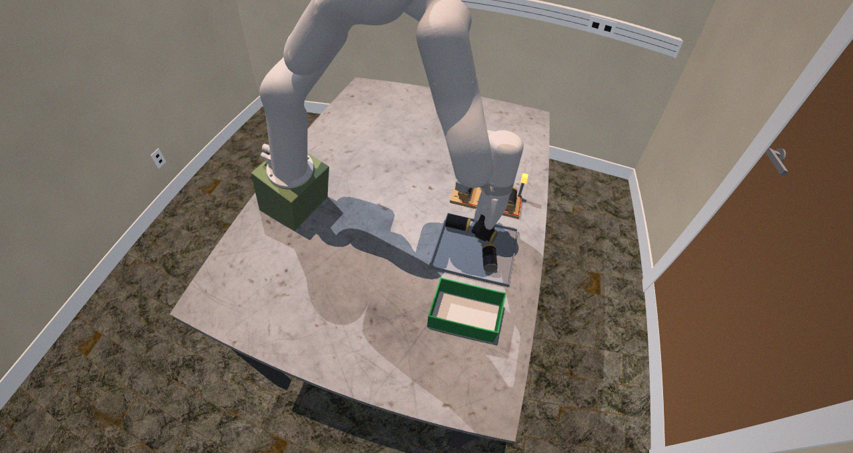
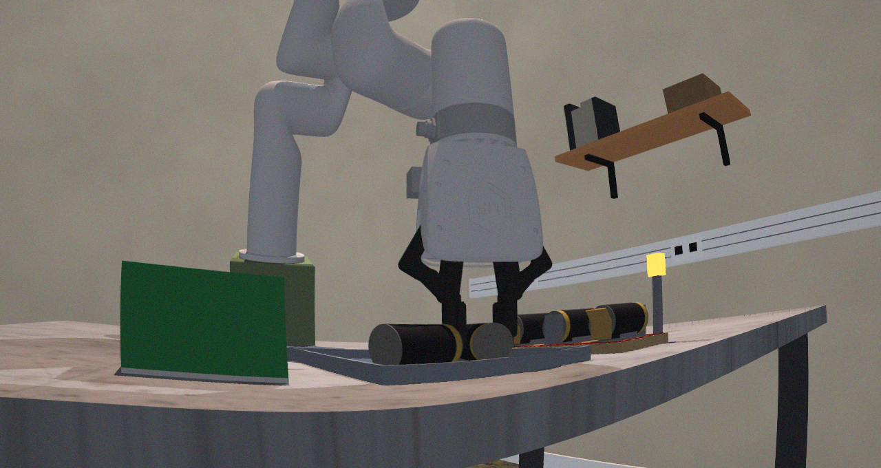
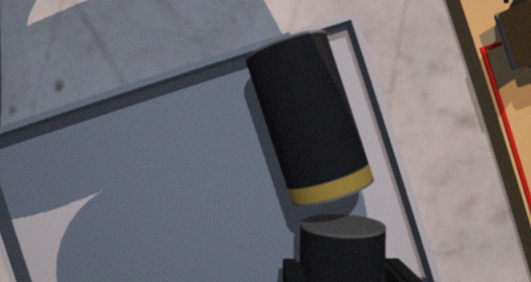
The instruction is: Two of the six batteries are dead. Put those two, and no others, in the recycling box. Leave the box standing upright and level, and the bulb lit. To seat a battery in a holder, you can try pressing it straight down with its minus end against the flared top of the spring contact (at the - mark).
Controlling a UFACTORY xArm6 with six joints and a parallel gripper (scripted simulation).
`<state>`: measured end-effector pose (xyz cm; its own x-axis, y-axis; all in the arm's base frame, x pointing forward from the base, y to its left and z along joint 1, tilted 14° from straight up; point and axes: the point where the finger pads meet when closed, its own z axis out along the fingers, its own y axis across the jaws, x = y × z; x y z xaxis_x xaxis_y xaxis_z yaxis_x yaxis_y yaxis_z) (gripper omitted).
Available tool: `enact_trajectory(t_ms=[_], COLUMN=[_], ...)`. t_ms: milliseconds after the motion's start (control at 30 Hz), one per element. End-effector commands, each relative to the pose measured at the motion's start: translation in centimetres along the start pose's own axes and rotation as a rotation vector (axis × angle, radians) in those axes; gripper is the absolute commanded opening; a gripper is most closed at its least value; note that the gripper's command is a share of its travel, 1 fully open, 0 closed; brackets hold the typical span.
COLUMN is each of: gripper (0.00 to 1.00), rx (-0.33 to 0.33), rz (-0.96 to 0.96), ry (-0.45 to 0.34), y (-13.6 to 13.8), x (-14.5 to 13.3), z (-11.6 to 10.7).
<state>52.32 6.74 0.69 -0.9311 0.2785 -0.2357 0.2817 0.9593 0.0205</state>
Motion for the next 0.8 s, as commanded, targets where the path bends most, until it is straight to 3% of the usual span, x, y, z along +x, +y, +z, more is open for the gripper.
enact_trajectory(t_ms=[0, 533, 767], gripper=[0.28, 0.28, 0.28], rx=[-0.002, -0.002, -0.001], rz=[0.0, 0.0, 0.0], ry=[-0.003, -0.003, -0.003], y=[0.1, 0.1, 0.1], x=[-0.1, -0.1, -0.1], z=[-0.1, -0.3, -3.1])
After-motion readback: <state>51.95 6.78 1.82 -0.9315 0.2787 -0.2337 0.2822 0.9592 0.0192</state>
